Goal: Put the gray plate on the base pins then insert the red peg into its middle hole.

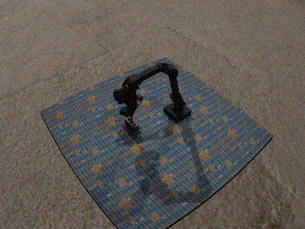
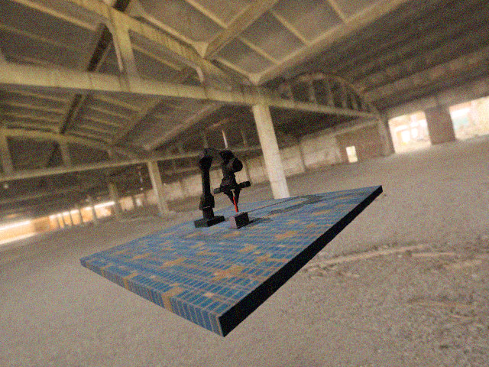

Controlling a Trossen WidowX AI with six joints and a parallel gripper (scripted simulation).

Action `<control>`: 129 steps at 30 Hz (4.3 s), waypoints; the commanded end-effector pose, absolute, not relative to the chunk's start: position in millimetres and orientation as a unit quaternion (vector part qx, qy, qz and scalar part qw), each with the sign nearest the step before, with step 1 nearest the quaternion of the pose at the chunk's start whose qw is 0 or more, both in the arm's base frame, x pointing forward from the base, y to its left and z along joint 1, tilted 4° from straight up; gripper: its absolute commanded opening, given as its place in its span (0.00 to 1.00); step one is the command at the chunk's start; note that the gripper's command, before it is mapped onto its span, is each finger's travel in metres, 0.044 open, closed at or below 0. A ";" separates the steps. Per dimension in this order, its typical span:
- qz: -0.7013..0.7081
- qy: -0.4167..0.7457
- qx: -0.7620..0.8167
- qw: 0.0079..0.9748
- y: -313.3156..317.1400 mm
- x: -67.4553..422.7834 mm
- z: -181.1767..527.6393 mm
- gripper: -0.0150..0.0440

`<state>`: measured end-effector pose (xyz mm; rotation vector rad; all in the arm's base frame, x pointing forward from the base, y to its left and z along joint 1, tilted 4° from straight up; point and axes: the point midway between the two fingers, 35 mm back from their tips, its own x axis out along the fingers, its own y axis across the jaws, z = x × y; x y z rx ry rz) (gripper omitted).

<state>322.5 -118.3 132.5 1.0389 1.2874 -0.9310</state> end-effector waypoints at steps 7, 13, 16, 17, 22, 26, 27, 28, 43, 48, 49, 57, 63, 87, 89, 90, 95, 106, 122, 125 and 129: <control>-0.396 0.552 0.446 0.583 -118.1 323.0 133.0 0.25; -0.397 0.552 0.445 0.583 -118.4 322.9 132.9 0.25; -0.399 0.551 0.445 0.583 -118.7 322.9 132.9 0.25; -0.399 0.551 0.445 0.583 -118.7 322.9 132.9 0.25; -0.398 0.551 0.445 0.583 -118.5 323.2 130.5 0.25; -0.397 0.551 0.445 0.583 -117.8 323.6 124.9 0.25; -0.397 0.552 0.445 0.583 -117.6 323.7 123.4 0.25; -0.397 0.552 0.445 0.583 -117.4 323.8 121.9 0.25; -0.397 0.550 0.445 0.585 -118.3 323.9 118.4 0.25; -0.397 0.550 0.445 0.585 -118.1 323.5 117.5 0.25; -0.397 0.550 0.445 0.585 -118.0 323.2 117.2 0.25; -0.397 0.550 0.445 0.585 -117.0 322.4 117.0 0.25; -0.397 0.550 0.445 0.585 -117.4 321.6 116.9 0.25; -0.398 0.550 0.445 0.584 -118.2 323.5 115.5 0.30; -0.398 0.550 0.445 0.584 -118.2 323.5 115.5 0.39; -0.398 0.550 0.445 0.584 -118.2 323.5 115.5 0.43; -0.398 0.550 0.445 0.584 -118.2 323.5 115.5 0.51; -0.397 0.551 0.445 0.584 -118.3 323.4 117.6 0.51; -0.396 0.552 0.446 0.583 -119.8 317.9 128.9 0.51; -0.396 0.552 0.446 0.583 -120.1 316.9 130.9 0.51; -0.396 0.552 0.445 0.583 -120.6 315.5 133.6 0.51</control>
